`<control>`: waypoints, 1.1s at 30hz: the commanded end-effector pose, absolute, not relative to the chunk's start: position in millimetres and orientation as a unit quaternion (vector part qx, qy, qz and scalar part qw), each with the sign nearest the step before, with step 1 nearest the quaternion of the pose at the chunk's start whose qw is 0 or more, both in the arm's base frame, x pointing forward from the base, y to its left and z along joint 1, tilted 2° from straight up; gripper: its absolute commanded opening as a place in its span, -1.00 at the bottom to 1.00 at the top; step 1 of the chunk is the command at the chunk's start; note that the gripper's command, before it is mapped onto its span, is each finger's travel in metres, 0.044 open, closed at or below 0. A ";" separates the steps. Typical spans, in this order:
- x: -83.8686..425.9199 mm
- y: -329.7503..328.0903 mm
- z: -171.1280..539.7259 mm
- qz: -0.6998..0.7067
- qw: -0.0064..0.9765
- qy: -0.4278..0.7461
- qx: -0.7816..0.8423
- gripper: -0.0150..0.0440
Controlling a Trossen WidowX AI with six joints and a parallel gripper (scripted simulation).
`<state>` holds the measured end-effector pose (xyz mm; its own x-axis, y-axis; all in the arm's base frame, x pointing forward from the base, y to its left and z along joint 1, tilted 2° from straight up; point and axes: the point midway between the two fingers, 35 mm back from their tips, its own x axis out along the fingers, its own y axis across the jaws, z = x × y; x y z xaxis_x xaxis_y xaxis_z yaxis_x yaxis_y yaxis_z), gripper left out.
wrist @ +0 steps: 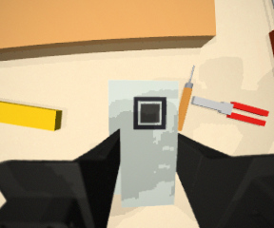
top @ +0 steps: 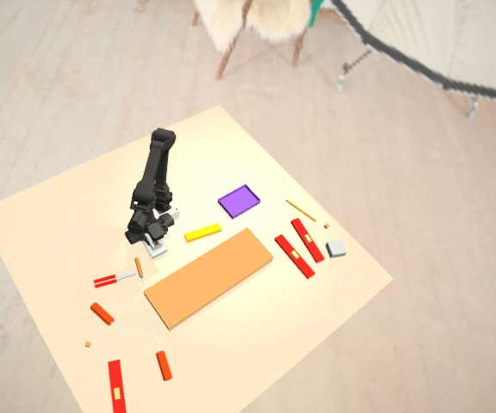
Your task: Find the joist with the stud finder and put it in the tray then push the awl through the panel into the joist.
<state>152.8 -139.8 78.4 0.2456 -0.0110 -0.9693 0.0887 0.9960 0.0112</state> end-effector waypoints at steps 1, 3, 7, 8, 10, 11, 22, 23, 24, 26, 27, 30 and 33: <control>152.4 -138.4 101.2 -0.036 0.792 0.608 0.029 -0.49; 152.4 -138.4 101.2 -0.036 0.792 0.608 0.029 -0.49; 155.8 -140.7 103.1 -0.035 0.792 0.608 0.029 -0.49; 158.1 -142.2 104.4 -0.035 0.792 0.608 0.028 -0.49; 164.3 -146.2 107.6 -0.034 0.793 0.608 0.027 -0.49; 167.8 -148.5 109.3 -0.033 0.793 0.608 0.027 -0.49; 210.5 -171.9 124.0 -0.027 0.794 0.607 0.021 -0.49; 214.7 -173.8 125.0 -0.026 0.794 0.607 0.020 -0.49; 218.8 -175.7 125.9 -0.025 0.794 0.607 0.020 -0.49; 227.3 -179.4 127.4 -0.024 0.794 0.607 0.019 -0.49; 231.6 -181.2 128.1 -0.023 0.794 0.607 0.018 -0.49; 244.6 -186.3 129.7 -0.022 0.795 0.606 0.016 -0.49; 257.9 -191.0 130.7 -0.020 0.795 0.606 0.015 -0.49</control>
<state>240.0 -183.5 125.8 0.2568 -0.0050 -0.9664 0.0521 0.9986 0.0086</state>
